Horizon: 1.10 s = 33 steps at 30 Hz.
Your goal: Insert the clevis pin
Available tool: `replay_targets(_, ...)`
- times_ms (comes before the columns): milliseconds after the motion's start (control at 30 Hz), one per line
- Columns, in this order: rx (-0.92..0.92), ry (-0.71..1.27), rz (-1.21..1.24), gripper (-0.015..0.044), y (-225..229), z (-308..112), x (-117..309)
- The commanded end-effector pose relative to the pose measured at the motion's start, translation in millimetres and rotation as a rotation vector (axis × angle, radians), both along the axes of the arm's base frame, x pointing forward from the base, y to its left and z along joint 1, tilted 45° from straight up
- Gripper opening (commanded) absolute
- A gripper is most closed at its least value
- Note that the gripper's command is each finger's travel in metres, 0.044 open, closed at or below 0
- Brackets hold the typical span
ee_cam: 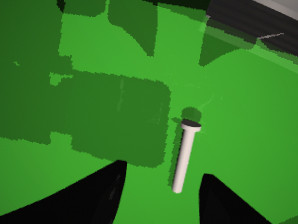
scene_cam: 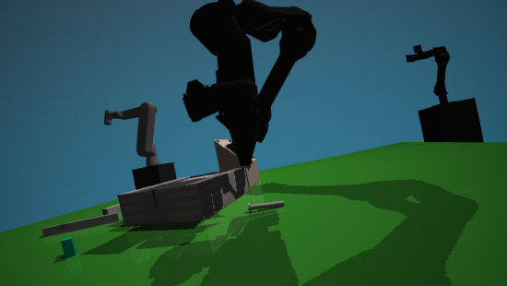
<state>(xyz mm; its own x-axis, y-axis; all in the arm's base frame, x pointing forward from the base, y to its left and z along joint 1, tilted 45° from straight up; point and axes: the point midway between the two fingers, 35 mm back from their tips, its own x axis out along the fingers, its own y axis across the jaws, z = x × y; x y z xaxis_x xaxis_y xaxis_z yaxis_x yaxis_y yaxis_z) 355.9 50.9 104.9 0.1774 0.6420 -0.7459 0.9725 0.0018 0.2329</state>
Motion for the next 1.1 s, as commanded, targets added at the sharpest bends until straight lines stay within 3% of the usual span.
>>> replay_targets(0, 0.076, 0.06, 0.047, 0.016, 4.2, 0.7, -9.9)
replay_targets(1067, 0.077, 0.059, 0.047, 0.016, 29.6, -23.6, -6.5)
